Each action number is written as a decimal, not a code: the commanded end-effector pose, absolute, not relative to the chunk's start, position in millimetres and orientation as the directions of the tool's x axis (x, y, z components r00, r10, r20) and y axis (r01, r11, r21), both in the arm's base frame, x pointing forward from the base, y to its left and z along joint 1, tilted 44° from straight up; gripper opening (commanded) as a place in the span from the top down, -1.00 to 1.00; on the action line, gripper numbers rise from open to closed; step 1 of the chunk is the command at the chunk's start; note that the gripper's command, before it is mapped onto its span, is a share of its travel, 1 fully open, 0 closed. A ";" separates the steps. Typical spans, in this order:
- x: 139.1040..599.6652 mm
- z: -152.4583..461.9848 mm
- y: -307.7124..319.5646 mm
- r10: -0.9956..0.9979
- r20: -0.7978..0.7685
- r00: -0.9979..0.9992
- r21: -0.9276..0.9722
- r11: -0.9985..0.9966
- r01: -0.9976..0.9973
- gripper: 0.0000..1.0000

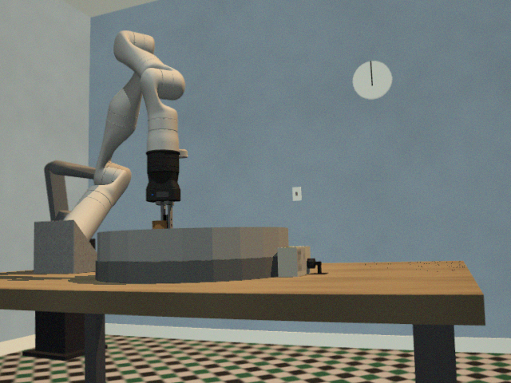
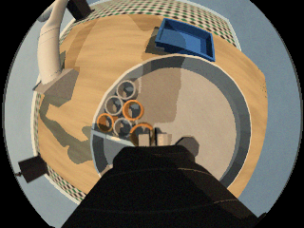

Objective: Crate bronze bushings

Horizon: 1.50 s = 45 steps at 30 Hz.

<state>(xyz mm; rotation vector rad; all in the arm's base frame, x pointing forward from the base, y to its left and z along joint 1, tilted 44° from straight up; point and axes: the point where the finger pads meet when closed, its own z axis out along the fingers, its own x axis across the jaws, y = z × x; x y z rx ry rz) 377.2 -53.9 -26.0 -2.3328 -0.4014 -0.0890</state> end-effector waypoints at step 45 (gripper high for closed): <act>380.4 7.2 -87.3 0.258 0.183 0.949 -0.674 -0.670 0.312 1.00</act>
